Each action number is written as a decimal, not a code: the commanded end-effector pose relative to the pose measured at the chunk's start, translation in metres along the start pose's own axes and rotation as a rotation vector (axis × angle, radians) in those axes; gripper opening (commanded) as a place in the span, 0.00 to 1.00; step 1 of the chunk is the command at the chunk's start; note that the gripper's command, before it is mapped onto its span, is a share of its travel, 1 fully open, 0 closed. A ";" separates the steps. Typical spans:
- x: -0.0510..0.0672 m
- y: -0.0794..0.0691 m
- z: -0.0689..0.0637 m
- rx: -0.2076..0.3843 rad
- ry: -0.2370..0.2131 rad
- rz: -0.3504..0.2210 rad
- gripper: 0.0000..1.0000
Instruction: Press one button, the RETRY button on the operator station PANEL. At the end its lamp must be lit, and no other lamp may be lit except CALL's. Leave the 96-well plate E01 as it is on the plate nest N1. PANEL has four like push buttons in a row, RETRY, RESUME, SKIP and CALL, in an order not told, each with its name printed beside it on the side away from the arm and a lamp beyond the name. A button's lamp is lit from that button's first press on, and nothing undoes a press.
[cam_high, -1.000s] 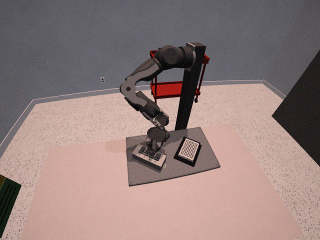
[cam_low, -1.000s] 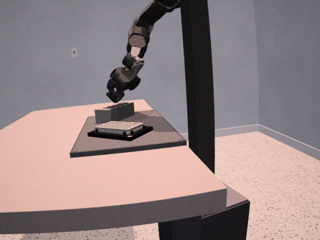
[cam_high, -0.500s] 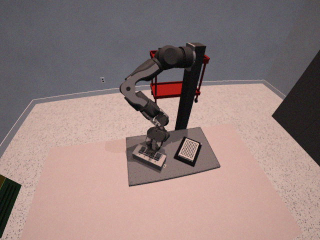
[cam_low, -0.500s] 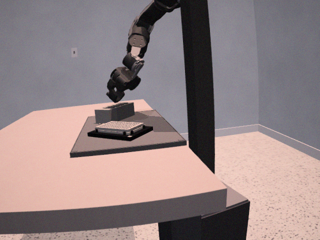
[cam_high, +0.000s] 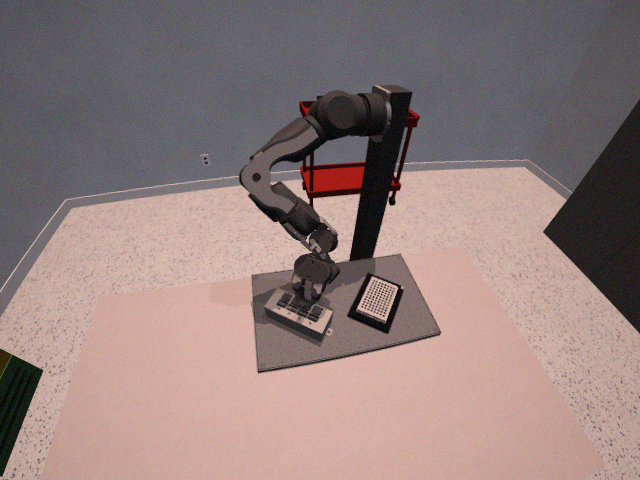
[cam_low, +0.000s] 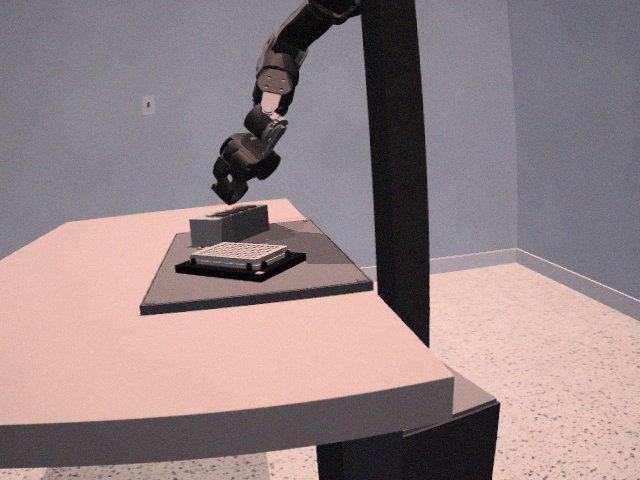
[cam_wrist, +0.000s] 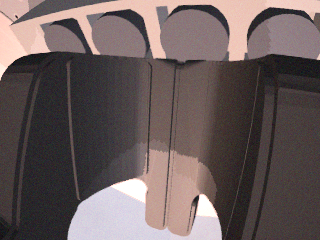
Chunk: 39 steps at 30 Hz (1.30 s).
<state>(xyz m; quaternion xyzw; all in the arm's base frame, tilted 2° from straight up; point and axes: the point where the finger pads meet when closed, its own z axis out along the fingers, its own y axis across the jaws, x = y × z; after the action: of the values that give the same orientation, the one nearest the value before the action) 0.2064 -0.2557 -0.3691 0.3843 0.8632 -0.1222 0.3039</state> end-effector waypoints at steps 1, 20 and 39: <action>0.001 0.000 0.001 0.001 0.000 0.001 0.00; 0.007 0.000 0.006 -0.004 0.001 0.001 0.00; 0.011 0.000 0.010 -0.004 0.001 0.004 0.00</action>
<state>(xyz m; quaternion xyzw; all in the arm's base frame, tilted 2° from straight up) 0.2038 -0.2543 -0.3835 0.3846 0.8633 -0.1237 0.3026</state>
